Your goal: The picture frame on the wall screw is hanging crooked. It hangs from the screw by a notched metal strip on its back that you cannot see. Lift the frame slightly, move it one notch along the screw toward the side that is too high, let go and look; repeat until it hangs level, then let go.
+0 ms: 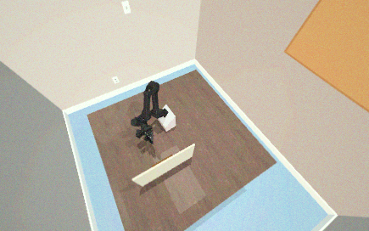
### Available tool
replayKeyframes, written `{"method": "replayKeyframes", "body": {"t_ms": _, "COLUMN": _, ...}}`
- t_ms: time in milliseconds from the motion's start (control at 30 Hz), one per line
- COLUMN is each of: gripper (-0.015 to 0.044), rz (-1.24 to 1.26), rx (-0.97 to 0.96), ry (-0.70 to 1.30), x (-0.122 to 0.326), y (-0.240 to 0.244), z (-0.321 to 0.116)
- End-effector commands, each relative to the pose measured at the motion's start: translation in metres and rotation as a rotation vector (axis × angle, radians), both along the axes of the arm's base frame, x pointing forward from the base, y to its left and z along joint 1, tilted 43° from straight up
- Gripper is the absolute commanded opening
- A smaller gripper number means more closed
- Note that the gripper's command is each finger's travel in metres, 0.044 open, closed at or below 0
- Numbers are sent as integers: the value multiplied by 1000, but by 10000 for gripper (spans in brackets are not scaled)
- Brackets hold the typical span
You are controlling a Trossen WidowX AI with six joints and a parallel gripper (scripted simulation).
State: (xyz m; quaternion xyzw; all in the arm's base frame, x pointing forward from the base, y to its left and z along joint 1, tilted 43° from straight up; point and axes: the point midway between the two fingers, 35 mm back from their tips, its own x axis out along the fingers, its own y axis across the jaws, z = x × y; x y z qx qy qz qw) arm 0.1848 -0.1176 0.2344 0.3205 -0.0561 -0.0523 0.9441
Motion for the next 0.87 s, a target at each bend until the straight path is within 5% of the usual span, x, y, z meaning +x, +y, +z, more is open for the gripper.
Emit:
{"method": "replayKeyframes", "body": {"t_ms": 0, "gripper": 260, "rz": 3, "rx": 8, "ry": 11, "x": -16, "y": 17, "z": -5}}
{"method": "replayKeyframes", "body": {"t_ms": 833, "gripper": 260, "rz": 3, "rx": 7, "ry": 13, "x": -18, "y": 20, "z": -6}}
